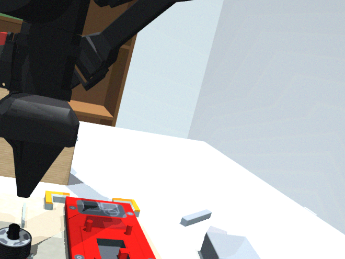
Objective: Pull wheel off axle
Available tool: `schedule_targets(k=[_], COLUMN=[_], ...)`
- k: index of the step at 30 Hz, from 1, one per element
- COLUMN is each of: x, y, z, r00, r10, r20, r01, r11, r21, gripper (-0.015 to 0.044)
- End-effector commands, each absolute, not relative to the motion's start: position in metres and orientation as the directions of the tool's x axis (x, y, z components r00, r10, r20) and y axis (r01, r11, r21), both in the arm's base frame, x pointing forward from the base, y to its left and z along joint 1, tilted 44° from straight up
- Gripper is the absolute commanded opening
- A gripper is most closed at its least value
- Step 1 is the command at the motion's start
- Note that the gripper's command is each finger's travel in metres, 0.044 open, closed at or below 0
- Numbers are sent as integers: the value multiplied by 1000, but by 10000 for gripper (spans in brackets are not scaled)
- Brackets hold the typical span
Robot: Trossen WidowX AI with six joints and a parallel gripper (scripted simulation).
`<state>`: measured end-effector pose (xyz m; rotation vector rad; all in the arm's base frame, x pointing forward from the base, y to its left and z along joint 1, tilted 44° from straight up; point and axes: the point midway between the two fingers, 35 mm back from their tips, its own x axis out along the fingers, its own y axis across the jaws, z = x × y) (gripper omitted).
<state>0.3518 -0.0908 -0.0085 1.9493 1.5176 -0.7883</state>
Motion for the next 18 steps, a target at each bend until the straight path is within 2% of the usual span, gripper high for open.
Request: schedule_targets(k=[1,17,18], x=[352,366,366], y=[-94,-43,-45], z=[-14,-66,-63], r00=[189,189,182], r10=[659,662,661], r20=[-728,-725,-728], r01=[974,974,976], r11=[-218,-218,-210], r21=[55,55,53], gripper=[300,300,274])
